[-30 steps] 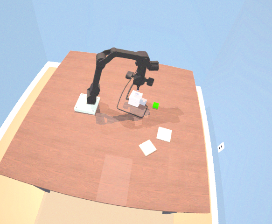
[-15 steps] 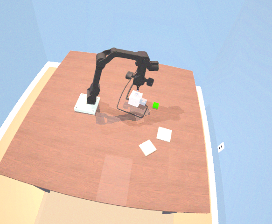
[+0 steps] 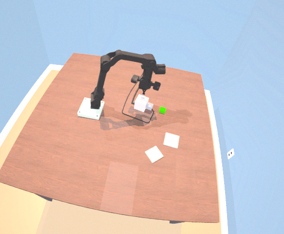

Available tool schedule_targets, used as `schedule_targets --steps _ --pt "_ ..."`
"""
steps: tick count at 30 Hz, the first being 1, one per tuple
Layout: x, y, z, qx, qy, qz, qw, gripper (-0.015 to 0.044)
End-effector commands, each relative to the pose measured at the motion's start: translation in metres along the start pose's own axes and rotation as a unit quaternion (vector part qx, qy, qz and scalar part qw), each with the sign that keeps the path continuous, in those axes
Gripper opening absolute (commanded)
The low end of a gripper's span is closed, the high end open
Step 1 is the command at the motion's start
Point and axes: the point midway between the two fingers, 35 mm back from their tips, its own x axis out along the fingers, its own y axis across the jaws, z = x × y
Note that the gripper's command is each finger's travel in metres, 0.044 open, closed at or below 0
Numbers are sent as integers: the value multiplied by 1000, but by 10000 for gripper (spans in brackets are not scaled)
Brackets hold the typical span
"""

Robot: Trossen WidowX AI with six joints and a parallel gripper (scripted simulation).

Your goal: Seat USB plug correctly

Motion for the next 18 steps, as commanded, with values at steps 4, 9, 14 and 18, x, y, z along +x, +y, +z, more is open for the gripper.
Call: schedule_targets --steps 4,9,14,18 --pt "2 1 1 5 -3 1 1000 0" --pt "2 1 1 6 -4 1 1000 0" --pt "3 1 2 8 -4 1 1000 0" --pt "3 1 2 8 -5 1 1000 0"
